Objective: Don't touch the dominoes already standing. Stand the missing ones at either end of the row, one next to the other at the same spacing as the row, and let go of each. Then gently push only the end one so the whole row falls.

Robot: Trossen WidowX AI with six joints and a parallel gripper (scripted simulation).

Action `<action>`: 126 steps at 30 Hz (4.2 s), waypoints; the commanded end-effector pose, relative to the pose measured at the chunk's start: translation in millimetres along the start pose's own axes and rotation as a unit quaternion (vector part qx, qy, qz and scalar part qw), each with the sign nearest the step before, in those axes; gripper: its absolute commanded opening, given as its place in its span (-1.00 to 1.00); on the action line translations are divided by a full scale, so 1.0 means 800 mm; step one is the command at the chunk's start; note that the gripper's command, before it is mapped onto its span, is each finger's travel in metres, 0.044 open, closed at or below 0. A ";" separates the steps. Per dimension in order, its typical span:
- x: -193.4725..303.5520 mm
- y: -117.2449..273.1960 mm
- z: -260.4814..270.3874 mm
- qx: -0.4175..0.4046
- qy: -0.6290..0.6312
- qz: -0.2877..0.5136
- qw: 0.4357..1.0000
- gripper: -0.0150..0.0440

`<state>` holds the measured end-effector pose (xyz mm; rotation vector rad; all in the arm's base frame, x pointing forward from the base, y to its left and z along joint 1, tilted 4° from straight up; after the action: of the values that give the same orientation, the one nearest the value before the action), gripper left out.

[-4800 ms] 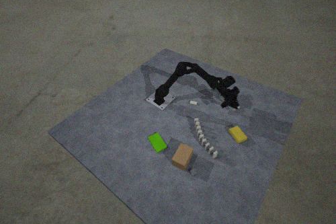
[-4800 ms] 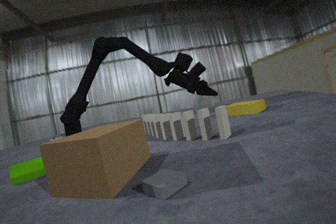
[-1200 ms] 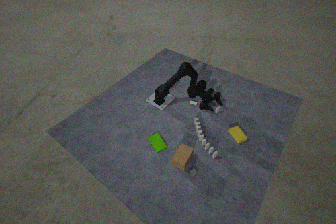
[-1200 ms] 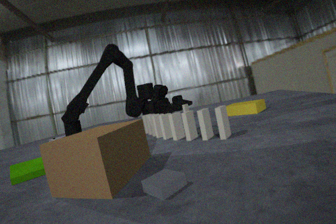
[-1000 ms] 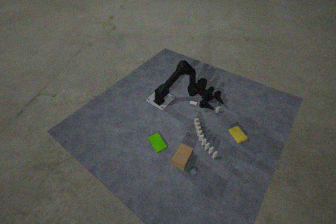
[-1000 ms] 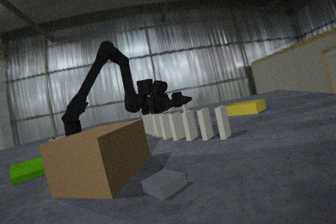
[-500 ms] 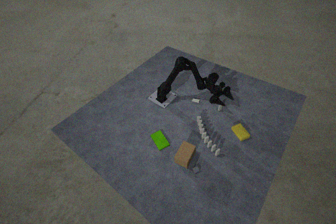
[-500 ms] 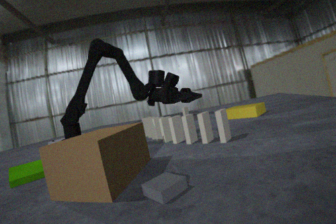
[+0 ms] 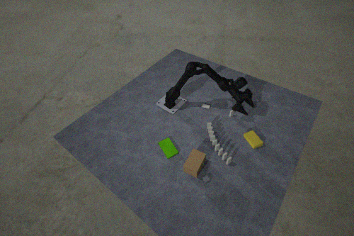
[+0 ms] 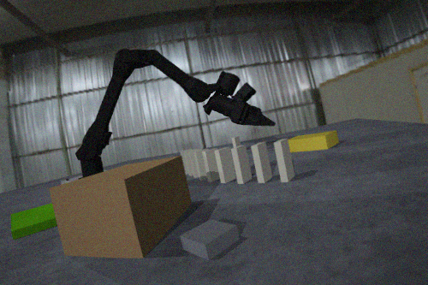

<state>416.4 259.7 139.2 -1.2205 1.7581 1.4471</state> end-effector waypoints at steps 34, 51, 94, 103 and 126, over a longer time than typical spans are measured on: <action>-0.026 0.089 -0.093 -0.088 -0.124 0.468 0.870 1.00; 0.039 0.044 -0.071 -0.088 -0.124 0.468 0.870 1.00; -0.056 0.112 -0.105 -0.091 -0.127 0.458 0.875 -0.13; -0.044 0.131 -0.163 -0.056 -0.184 0.467 0.863 -0.13; 0.059 0.175 -0.273 0.039 -0.337 0.477 0.811 -0.13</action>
<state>297.6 38.3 232.8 0.3696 1.8852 1.9405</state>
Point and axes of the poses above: the point midway between the two fingers, 35 mm back from their tips, its own y axis back along the fingers, its own z axis across the jaws, x = y × z, the point moved 4 cm from there along y, back along the fingers, and after that the axes turned 14 degrees about y, right-handed, at the moved point
